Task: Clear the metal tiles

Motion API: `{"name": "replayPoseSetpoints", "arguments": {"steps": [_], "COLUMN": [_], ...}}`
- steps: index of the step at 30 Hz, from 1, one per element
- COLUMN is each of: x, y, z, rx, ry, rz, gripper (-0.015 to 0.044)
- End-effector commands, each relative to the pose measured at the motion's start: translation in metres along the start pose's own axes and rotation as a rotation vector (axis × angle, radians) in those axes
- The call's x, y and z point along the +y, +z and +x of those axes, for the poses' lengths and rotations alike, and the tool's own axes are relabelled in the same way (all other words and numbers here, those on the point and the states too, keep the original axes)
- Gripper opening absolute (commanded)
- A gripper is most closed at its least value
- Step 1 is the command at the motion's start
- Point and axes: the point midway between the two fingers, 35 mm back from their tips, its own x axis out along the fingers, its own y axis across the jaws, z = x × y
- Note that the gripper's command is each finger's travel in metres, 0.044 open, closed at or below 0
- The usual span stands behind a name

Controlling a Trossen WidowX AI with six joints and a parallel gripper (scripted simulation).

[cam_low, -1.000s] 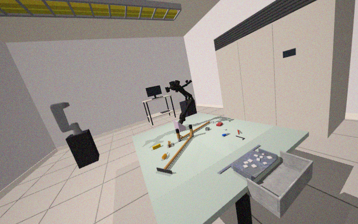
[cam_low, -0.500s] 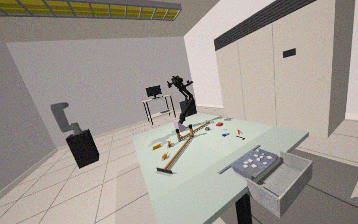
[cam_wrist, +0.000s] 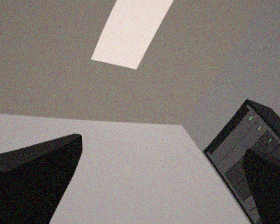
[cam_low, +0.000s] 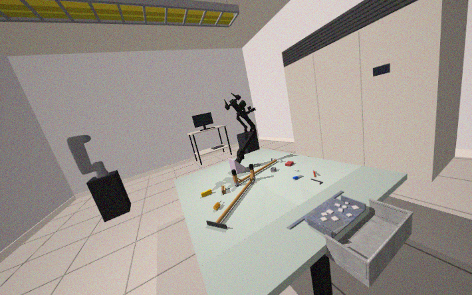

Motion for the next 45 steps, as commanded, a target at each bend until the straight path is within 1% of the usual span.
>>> {"name": "replayPoseSetpoints", "arguments": {"steps": [1,12,24,35,45], "x": [0.022,0.075,0.133,0.182,0.220], "y": [0.021,0.070,0.114,0.145,0.162], "z": [-0.008,-0.038,-0.085,-0.140,-0.193], "rx": [-0.077,-0.244,-0.380,-0.452,-0.467], "ry": [0.053,0.216,0.442,0.688,0.918], "rz": [0.071,0.256,0.458,0.638,0.779], "gripper": [0.0440,0.0440,0.0440,0.0440,0.0440]}}
